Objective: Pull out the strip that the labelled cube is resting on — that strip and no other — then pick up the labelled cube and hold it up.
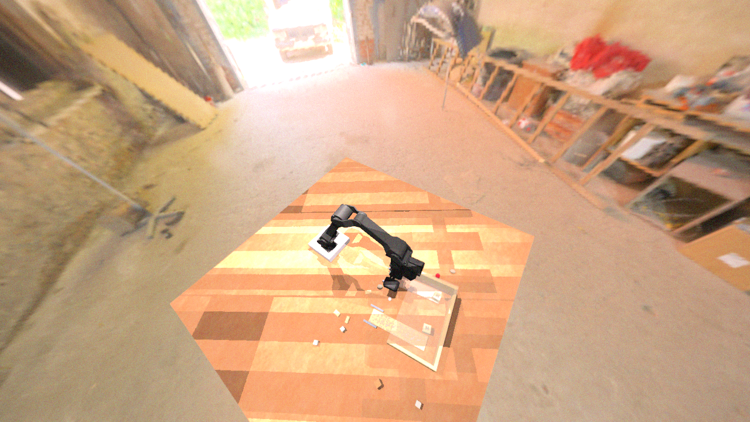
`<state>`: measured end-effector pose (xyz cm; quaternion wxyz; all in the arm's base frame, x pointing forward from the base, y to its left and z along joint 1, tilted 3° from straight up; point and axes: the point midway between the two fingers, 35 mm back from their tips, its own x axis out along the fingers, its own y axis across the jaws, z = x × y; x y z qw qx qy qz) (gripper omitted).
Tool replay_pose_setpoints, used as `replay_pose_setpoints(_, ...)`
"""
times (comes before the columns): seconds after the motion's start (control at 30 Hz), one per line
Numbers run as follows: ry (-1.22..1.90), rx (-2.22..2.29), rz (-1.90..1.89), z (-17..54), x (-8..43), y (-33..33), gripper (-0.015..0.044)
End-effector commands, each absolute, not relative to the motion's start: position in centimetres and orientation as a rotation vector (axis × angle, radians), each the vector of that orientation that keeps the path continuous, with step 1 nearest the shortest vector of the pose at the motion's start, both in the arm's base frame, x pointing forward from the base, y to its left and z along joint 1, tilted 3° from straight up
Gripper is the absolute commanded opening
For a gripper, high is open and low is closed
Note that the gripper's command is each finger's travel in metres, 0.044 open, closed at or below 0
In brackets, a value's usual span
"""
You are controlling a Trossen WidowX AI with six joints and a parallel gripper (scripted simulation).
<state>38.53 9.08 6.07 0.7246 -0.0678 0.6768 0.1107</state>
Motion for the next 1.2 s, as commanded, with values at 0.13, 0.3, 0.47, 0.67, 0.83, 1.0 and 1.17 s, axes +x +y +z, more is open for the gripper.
replay_pose_setpoints(0.13,1.498,-0.156,0.244,4.5,38.5,9.0,0.0)
replay_pose_setpoints(0.3,1.498,-0.156,0.244,3.7,38.4,8.9,0.0)
replay_pose_setpoints(0.47,1.498,-0.156,0.244,2.9,38.4,8.9,0.0)
replay_pose_setpoints(0.67,1.498,-0.156,0.244,2.8,38.4,8.8,0.0)
replay_pose_setpoints(0.83,1.498,-0.156,0.244,2.8,38.4,8.8,0.0)
replay_pose_setpoints(1.0,1.498,-0.156,0.244,2.8,38.4,8.8,0.0)
replay_pose_setpoints(1.17,1.498,-0.156,0.244,2.8,38.4,8.8,0.0)
